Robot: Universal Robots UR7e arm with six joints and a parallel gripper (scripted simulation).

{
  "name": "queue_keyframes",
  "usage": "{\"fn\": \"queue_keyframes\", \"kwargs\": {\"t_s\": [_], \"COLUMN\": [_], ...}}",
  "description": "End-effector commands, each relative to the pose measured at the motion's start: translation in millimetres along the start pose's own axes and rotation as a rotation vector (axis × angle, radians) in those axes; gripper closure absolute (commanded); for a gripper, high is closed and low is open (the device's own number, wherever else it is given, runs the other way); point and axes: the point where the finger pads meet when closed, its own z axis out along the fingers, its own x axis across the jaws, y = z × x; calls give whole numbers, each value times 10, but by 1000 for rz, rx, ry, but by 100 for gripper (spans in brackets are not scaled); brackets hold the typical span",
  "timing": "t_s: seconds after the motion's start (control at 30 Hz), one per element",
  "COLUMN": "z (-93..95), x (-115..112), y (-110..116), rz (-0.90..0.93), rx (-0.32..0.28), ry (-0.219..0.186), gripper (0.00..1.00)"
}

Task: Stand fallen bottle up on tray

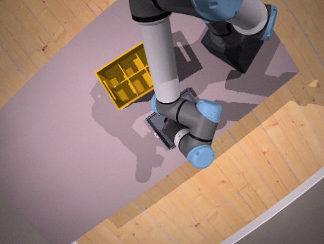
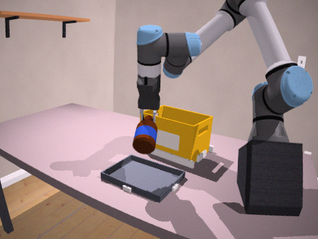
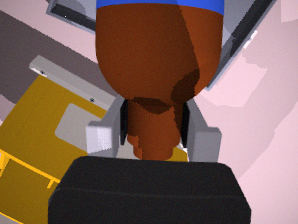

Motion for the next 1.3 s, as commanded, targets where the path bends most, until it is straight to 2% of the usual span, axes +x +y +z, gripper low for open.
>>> {"fn": "queue_keyframes", "kwargs": {"t_s": [0.0,0.87,1.27], "z": [-4,-3,4], "x": [3,2,-8], "y": [2,2,-2], "rz": [1,1,2], "rx": [0,-5,-62], "ry": [1,0,-6], "gripper": [100,100,100]}}
